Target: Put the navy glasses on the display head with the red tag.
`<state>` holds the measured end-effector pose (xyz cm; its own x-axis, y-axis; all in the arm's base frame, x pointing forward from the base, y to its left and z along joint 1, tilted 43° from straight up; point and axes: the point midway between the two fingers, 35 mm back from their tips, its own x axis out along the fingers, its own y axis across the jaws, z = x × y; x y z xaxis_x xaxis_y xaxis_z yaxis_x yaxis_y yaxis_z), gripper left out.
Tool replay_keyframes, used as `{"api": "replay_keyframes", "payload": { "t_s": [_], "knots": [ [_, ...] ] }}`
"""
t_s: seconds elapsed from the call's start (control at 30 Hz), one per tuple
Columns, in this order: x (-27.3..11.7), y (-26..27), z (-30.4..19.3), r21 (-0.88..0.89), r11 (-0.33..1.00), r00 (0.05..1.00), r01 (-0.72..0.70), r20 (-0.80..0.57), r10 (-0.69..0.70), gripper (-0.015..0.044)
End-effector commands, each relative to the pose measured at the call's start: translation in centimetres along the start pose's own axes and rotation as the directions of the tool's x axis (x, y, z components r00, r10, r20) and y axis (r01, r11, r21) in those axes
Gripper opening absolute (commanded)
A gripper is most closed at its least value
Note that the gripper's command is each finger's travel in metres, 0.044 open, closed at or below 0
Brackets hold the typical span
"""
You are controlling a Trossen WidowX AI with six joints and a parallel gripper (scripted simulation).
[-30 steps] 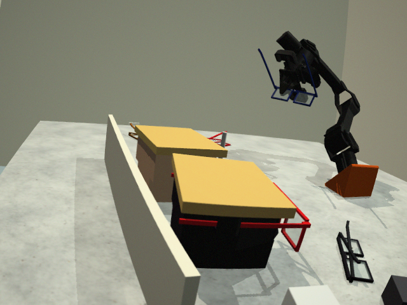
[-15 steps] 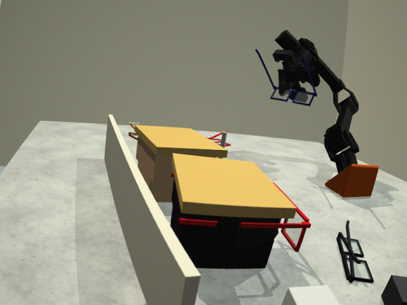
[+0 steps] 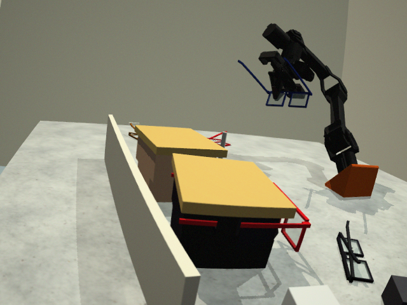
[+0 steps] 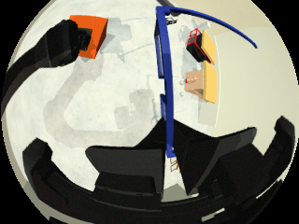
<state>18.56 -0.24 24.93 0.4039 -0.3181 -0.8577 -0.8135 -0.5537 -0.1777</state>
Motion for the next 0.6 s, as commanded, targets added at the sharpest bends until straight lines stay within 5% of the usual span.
{"api": "replay_keyframes", "payload": {
  "t_s": [0.0, 0.57],
  "knots": [
    [1.3, -1.0, 0.5, 0.039, 0.997, 0.998, -0.061, -0.001, 0.061, 0.0000],
    [6.1, -3.9, 3.1, 0.169, 0.948, 0.960, -0.270, -0.030, 0.278, 0.0000]
  ]
}}
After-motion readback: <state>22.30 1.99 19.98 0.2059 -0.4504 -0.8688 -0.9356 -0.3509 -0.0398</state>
